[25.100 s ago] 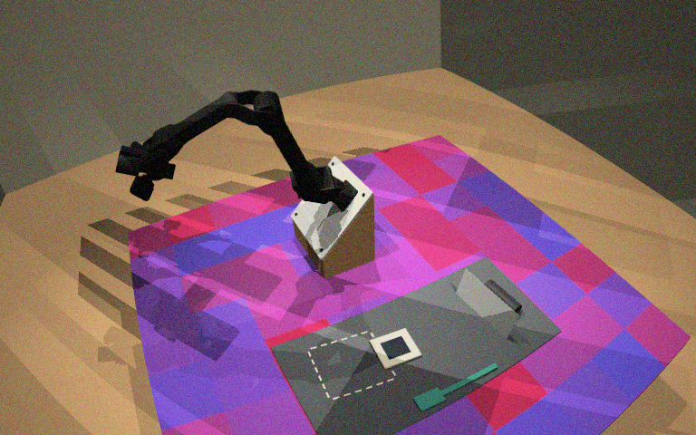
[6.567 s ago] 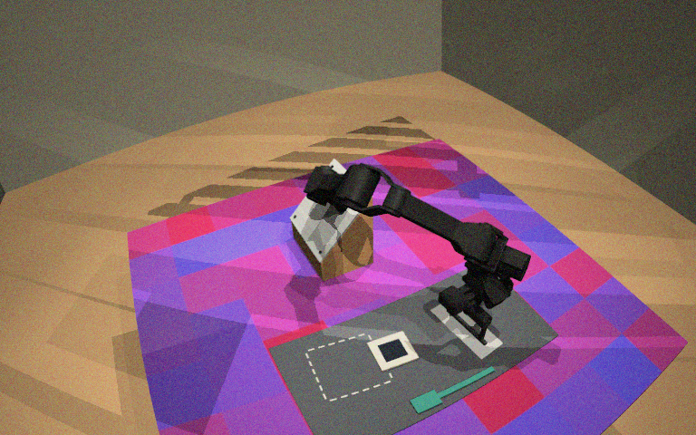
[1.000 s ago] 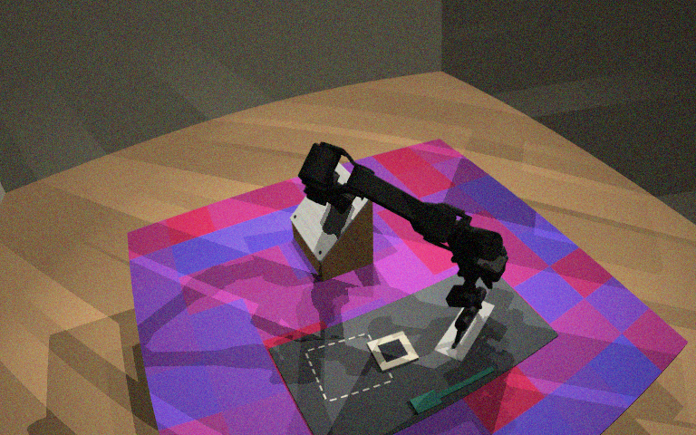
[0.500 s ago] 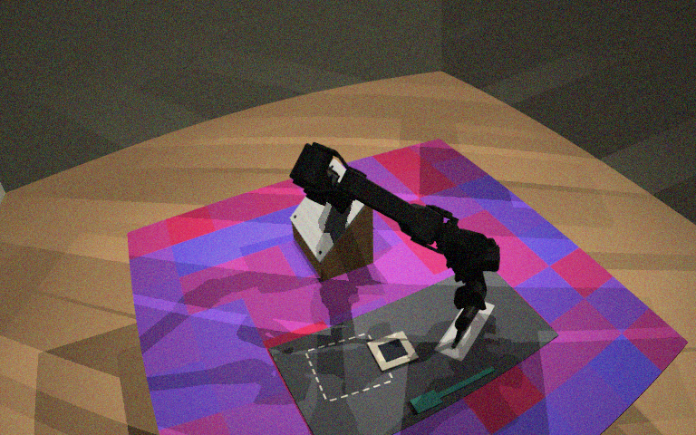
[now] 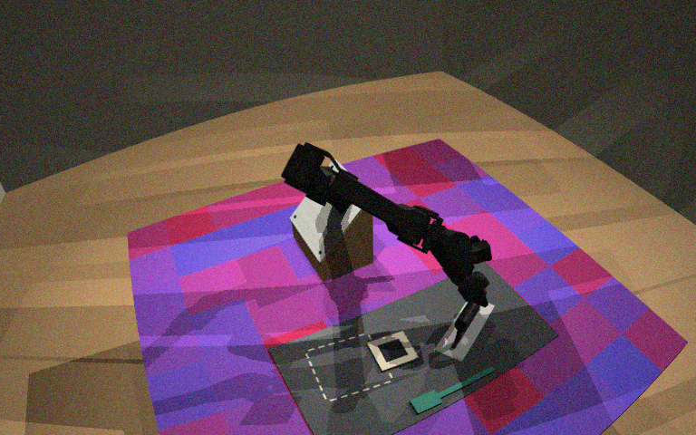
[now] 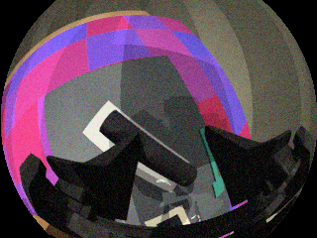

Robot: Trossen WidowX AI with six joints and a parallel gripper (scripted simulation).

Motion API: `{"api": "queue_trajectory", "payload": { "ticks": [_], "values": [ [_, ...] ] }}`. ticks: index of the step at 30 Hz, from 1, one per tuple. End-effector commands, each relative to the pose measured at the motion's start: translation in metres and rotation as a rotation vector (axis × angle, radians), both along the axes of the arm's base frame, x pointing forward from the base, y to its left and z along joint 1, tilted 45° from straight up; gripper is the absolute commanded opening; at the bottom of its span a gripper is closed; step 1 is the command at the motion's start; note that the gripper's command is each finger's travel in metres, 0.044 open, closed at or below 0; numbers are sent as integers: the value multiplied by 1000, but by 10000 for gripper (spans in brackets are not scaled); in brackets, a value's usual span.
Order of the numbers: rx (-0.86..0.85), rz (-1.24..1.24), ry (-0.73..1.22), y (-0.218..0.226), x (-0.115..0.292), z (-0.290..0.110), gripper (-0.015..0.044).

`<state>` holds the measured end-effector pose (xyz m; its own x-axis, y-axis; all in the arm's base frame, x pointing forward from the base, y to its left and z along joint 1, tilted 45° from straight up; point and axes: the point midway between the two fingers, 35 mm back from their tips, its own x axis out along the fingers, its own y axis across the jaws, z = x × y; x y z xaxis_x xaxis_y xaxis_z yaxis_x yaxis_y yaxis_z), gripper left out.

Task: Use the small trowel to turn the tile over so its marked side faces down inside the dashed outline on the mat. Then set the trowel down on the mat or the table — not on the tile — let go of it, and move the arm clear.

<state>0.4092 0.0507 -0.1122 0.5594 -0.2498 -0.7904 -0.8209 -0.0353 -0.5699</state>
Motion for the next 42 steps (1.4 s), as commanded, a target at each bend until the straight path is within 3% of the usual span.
{"api": "queue_trajectory", "payload": {
  "ticks": [1, 11, 25, 42],
  "values": [
    [-55, 106, -1, -2, -2, 4, 300],
    [-177, 341, 11, -12, -8, 10, 300],
    [-486, 649, 38, -43, -34, 10, 300],
    [-490, 653, 38, -47, -20, -2, 300]
  ]
}}
